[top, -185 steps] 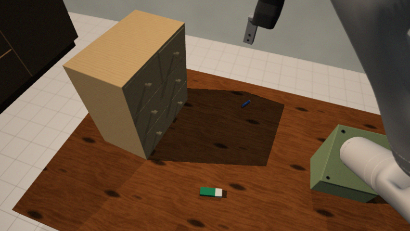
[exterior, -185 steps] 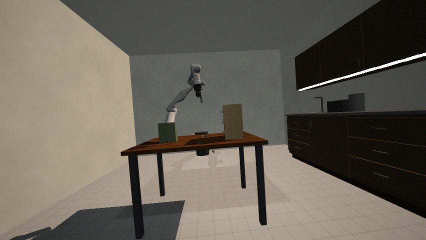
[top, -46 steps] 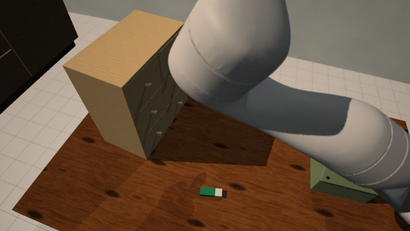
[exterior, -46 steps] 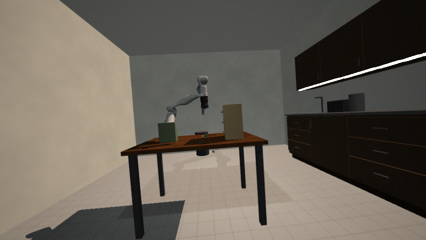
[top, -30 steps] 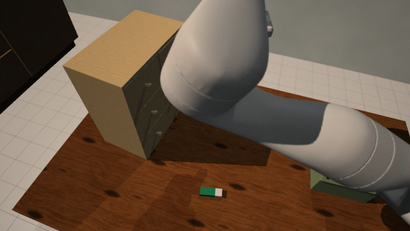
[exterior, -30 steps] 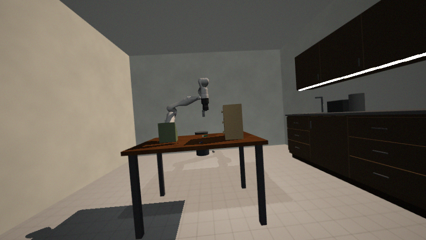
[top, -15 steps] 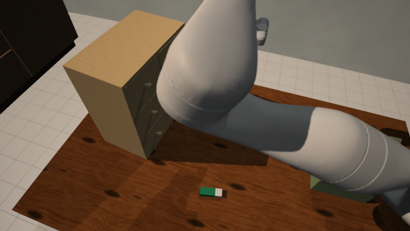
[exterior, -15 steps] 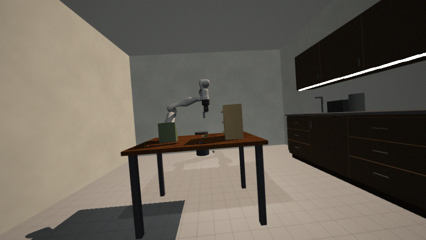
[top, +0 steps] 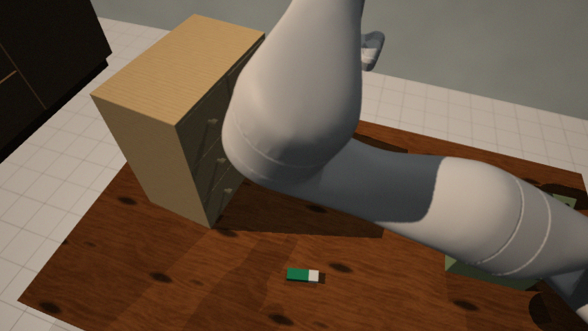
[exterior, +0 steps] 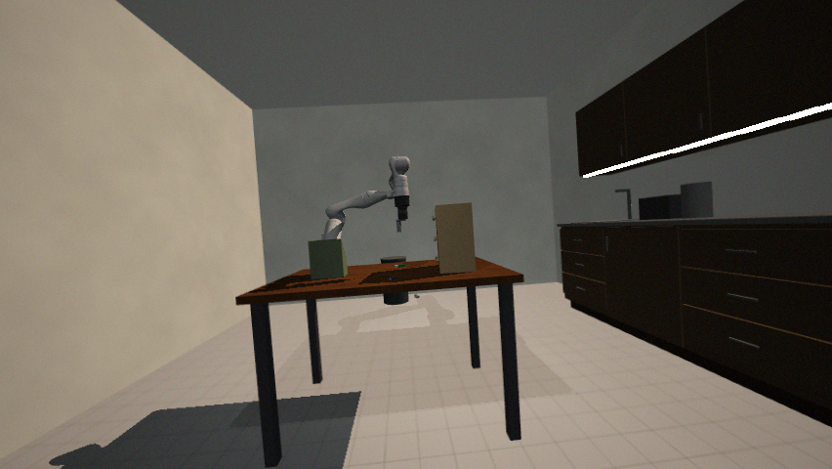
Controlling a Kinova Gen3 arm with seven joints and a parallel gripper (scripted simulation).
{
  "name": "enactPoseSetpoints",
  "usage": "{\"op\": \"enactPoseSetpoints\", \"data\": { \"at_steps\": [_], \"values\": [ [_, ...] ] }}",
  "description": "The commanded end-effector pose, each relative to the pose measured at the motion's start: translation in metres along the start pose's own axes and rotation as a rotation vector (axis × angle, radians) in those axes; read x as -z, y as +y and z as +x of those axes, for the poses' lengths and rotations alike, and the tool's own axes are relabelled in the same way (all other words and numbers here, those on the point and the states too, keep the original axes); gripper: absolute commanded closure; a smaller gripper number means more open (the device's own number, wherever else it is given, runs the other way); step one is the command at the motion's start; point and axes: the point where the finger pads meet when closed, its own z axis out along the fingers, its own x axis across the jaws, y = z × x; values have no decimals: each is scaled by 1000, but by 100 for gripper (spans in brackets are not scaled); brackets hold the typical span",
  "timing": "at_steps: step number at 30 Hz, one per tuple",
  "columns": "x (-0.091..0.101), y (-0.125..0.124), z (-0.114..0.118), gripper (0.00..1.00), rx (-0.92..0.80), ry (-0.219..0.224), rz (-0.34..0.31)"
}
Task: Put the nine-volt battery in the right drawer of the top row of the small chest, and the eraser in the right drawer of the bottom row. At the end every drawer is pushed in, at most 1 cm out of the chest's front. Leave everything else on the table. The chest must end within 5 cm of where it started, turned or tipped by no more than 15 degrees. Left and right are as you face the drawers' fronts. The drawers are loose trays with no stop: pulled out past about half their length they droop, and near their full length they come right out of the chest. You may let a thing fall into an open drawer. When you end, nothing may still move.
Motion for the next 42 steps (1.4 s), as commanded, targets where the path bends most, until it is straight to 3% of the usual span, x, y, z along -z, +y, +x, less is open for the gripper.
{"op": "enactPoseSetpoints", "data": {
  "at_steps": [1,27,42],
  "values": [
    [0,0,0,100,-8,-2,0],
    [-2,1,0,100,-22,-3,-7],
    [-9,6,0,100,-22,-4,-88]
  ]
}}
